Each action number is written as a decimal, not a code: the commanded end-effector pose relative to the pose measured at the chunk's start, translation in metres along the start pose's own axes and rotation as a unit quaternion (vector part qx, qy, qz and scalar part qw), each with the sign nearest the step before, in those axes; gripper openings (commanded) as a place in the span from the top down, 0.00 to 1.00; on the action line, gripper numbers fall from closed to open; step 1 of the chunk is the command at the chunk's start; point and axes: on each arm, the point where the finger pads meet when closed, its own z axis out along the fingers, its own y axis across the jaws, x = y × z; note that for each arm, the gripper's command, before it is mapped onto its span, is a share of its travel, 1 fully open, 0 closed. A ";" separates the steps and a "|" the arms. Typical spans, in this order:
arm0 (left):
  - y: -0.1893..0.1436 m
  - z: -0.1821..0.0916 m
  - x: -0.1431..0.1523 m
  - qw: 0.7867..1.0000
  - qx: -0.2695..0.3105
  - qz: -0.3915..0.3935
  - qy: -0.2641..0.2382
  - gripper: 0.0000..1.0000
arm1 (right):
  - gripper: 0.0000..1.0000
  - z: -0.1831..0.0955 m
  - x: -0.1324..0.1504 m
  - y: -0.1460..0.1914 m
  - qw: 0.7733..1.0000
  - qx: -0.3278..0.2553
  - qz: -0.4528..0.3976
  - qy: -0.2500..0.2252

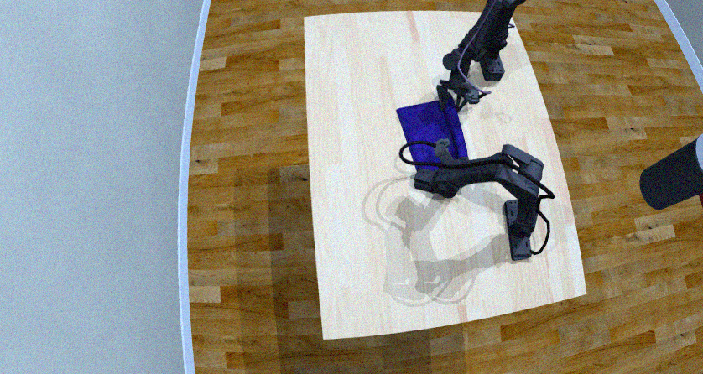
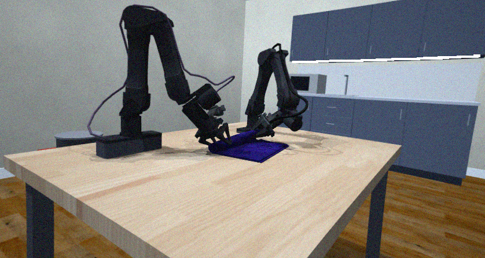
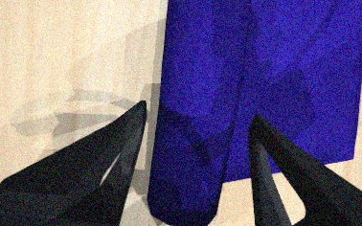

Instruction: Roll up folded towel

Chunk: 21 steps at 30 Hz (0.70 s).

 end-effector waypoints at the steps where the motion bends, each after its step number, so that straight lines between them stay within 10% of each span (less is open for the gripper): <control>1: 0.008 0.002 0.004 1.000 -0.007 0.003 0.012 0.80 | 0.36 0.001 -0.001 0.003 1.000 0.000 0.002 -0.005; 10: 0.008 0.002 0.004 1.000 -0.007 0.003 0.012 0.80 | 0.66 0.001 -0.001 0.003 1.000 0.000 0.002 -0.005; 21: 0.008 0.002 0.004 1.000 -0.007 0.003 0.012 0.80 | 0.75 0.001 -0.001 0.003 1.000 0.000 0.002 -0.005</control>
